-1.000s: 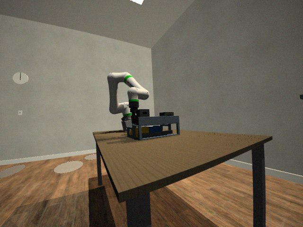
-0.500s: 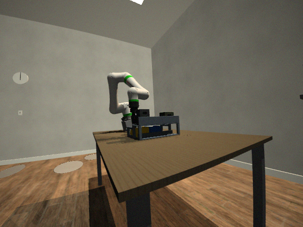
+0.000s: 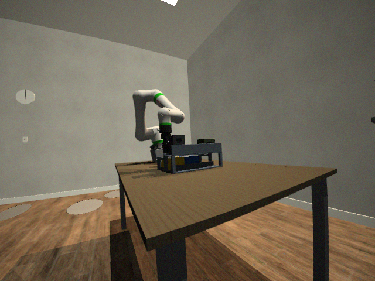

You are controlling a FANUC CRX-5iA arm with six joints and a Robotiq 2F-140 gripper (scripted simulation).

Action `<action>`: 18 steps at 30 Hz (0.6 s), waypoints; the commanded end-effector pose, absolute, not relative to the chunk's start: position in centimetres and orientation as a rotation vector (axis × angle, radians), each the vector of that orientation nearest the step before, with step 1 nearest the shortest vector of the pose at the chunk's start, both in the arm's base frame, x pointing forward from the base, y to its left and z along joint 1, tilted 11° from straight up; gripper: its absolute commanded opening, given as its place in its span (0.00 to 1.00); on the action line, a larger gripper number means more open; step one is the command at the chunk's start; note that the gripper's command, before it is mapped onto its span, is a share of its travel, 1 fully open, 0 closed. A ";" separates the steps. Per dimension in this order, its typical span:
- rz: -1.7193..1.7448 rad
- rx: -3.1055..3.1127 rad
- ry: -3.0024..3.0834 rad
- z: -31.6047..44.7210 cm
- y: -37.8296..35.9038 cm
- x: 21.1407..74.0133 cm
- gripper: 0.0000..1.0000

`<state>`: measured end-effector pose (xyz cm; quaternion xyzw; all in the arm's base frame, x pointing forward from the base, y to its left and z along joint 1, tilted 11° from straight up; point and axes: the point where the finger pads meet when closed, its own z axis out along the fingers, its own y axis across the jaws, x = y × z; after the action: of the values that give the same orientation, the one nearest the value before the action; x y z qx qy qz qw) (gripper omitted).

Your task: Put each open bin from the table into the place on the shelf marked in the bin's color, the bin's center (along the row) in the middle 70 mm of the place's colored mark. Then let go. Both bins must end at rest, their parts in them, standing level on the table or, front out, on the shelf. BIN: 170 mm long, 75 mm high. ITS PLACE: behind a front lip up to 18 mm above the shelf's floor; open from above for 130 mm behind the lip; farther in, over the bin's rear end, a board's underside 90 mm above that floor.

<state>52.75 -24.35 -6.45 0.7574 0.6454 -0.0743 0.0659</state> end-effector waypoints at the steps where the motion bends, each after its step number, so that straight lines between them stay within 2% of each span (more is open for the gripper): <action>1: -0.224 2.284 1.946 -6.1 -24.2 52.4 0.00; 18: -0.224 2.284 1.946 -4.8 -23.8 51.2 0.00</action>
<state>51.22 -23.79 -4.90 0.7574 0.6454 -0.0743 0.0658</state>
